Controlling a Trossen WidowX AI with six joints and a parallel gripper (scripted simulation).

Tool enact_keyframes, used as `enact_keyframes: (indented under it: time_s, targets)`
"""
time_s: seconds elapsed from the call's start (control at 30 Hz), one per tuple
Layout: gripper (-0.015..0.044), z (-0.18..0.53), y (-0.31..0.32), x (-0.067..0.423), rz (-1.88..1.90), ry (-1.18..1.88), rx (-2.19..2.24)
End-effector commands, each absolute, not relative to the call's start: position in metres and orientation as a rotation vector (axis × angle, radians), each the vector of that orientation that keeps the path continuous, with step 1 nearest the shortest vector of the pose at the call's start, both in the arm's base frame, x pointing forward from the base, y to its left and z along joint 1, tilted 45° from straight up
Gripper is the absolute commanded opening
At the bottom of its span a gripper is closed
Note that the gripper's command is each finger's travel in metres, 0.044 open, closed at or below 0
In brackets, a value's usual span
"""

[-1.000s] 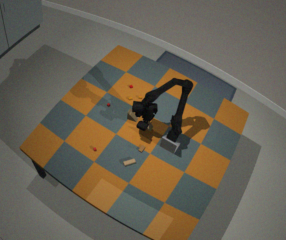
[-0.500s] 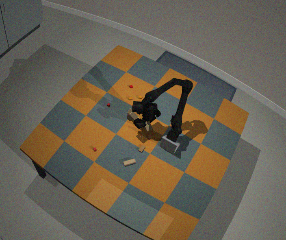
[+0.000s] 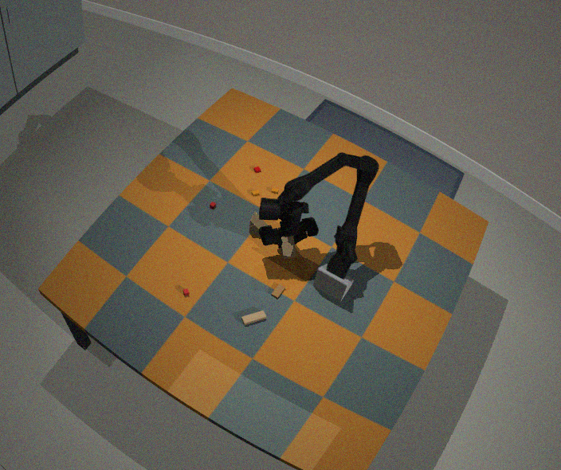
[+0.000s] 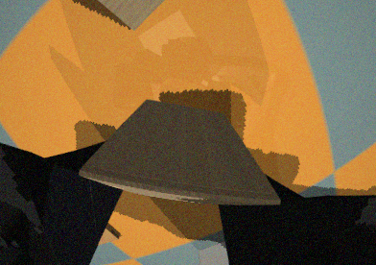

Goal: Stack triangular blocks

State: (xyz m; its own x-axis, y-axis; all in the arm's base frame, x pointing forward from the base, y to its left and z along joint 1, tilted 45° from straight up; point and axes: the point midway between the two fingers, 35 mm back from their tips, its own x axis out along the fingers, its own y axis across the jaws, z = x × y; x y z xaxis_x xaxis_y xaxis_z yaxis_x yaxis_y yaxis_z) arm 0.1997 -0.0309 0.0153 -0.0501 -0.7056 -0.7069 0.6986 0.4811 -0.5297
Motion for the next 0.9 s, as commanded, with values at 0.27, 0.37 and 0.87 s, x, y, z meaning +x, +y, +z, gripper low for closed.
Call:
enact_keyframes:
  time_s: [0.27,0.37,0.87]
  targets:
    - [0.0000,0.0157,-0.0311,0.1997,-1.310,0.967,0.230]
    - [0.0000,0.0157,-0.0311,0.1997,-1.346,0.921,0.285]
    - [0.0000,0.0157,-0.0312,0.1997,-1.500,0.692,0.543]
